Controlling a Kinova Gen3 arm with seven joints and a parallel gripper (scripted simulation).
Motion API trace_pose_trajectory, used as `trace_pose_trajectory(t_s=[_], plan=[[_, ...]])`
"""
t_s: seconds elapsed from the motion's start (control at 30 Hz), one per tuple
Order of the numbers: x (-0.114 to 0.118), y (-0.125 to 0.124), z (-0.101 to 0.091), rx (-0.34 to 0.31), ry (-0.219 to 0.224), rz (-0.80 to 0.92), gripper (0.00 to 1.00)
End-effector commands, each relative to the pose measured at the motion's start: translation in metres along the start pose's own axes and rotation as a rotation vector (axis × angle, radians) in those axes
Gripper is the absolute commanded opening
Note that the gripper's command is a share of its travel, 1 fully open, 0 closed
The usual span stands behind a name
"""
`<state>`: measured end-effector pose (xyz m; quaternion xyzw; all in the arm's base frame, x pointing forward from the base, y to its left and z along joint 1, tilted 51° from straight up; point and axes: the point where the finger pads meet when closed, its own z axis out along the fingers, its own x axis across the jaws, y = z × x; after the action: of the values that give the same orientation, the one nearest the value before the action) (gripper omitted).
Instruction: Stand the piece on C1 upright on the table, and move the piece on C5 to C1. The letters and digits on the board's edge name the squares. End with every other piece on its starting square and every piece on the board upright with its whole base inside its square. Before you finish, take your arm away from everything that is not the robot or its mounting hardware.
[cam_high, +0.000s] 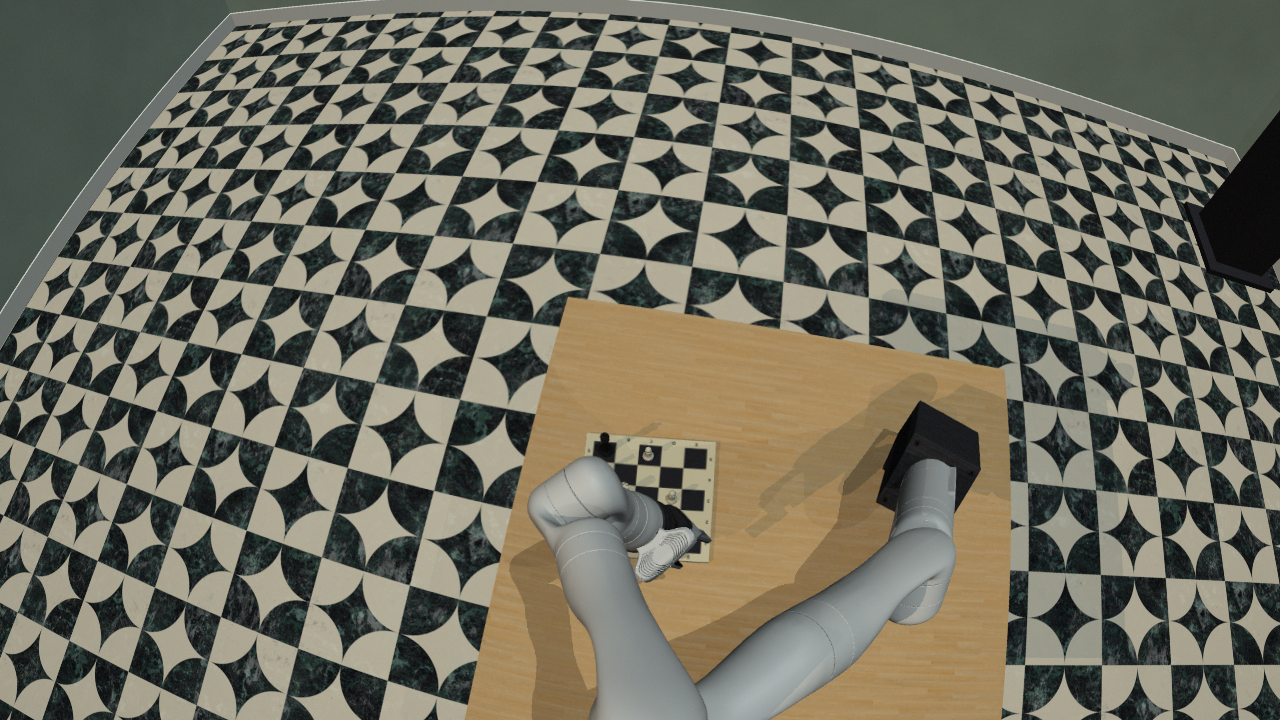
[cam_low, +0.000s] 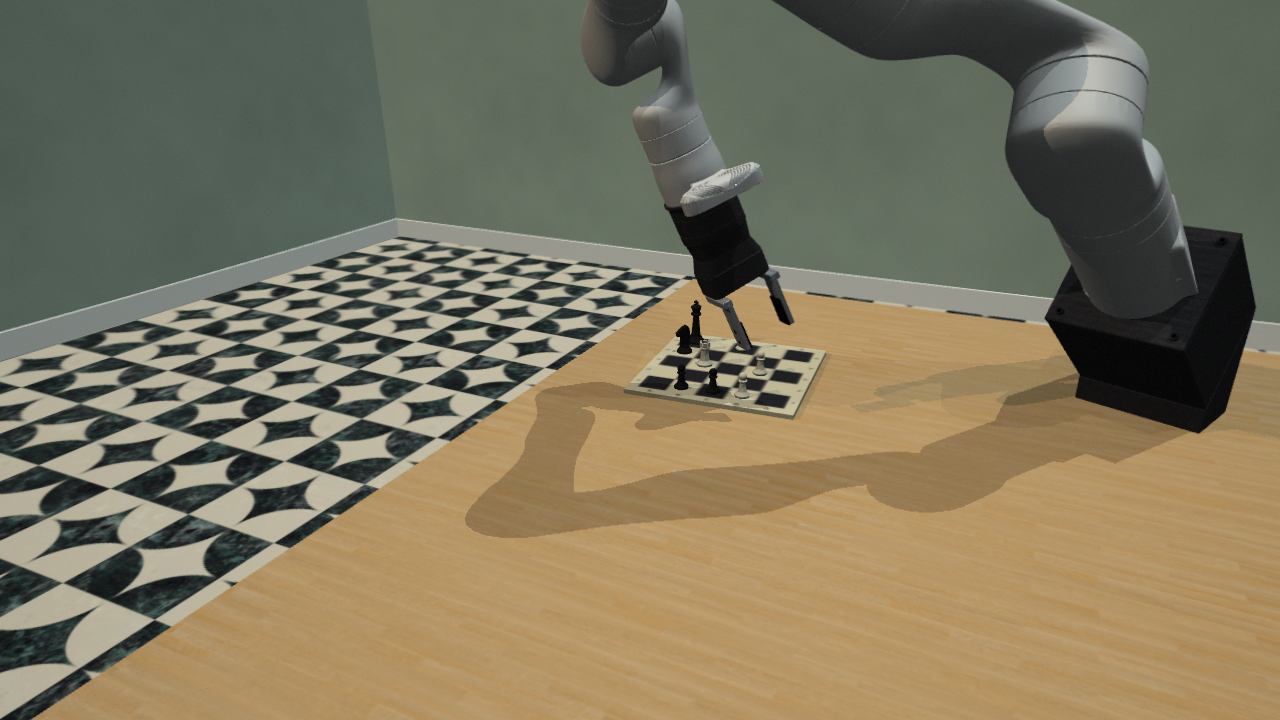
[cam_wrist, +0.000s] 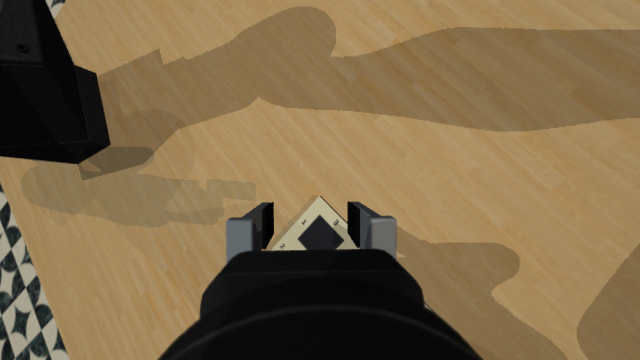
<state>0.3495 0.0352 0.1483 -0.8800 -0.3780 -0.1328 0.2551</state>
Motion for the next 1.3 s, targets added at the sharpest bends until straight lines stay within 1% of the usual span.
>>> trace_pose_trajectory(t_s=[0.0, 0.13, 0.17, 0.37, 0.4, 0.7, 0.73, 0.93, 0.97, 1.27], plan=[[-0.002, 0.002, 0.000, 0.000, 0.001, 0.009, 1.00], [-0.002, 0.002, 0.000, 0.000, 0.001, 0.009, 1.00], [-0.001, 0.006, -0.003, 0.003, 0.037, 0.082, 1.00], [-0.001, 0.006, -0.003, 0.003, 0.037, 0.082, 1.00], [0.000, 0.011, -0.006, 0.006, 0.073, 0.152, 1.00], [0.000, 0.011, -0.006, 0.006, 0.073, 0.152, 1.00], [0.001, 0.017, -0.009, 0.010, 0.107, 0.220, 1.00], [0.001, 0.017, -0.009, 0.010, 0.107, 0.220, 1.00], [0.002, 0.022, -0.012, 0.014, 0.140, 0.283, 1.00], [0.002, 0.022, -0.012, 0.014, 0.140, 0.283, 1.00]])
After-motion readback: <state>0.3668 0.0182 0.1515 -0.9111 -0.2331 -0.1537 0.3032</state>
